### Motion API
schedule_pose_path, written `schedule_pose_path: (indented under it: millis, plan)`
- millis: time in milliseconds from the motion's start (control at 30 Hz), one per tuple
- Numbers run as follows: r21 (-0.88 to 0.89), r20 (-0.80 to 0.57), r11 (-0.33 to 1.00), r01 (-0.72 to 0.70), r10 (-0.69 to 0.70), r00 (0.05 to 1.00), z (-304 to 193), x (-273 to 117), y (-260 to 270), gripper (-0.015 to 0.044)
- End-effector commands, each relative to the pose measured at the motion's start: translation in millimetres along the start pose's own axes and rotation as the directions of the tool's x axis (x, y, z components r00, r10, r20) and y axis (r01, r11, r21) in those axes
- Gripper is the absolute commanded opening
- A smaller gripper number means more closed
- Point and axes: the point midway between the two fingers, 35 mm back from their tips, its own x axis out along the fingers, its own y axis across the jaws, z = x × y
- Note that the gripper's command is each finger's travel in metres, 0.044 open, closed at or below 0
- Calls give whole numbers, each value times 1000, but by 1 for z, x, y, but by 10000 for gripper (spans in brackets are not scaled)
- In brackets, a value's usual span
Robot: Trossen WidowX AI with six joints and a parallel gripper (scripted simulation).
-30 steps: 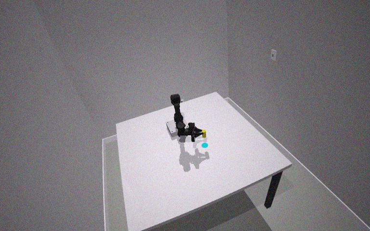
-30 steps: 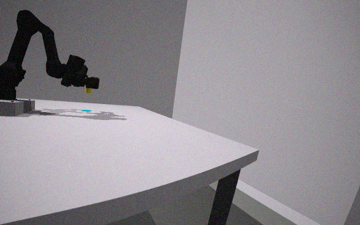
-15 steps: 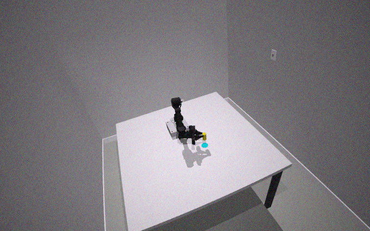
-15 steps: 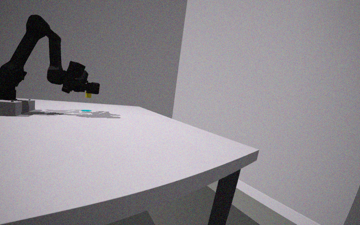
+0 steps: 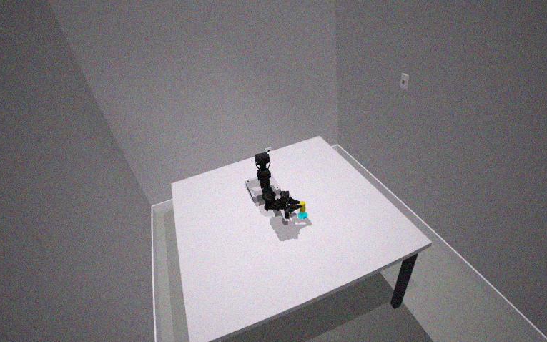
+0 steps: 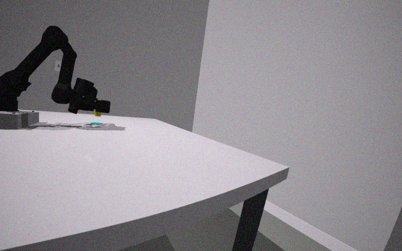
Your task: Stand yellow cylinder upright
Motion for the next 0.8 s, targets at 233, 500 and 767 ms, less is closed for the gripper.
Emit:
schedule_pose_path:
  millis: [233,500,767]
  plan:
    - [1,0,1000,3,-3,1000,-21,1,4,105]
    - [4,-1,1000,0,0,1000,-39,0,4,105]
    - [4,-1,1000,0,0,1000,-39,0,4,105]
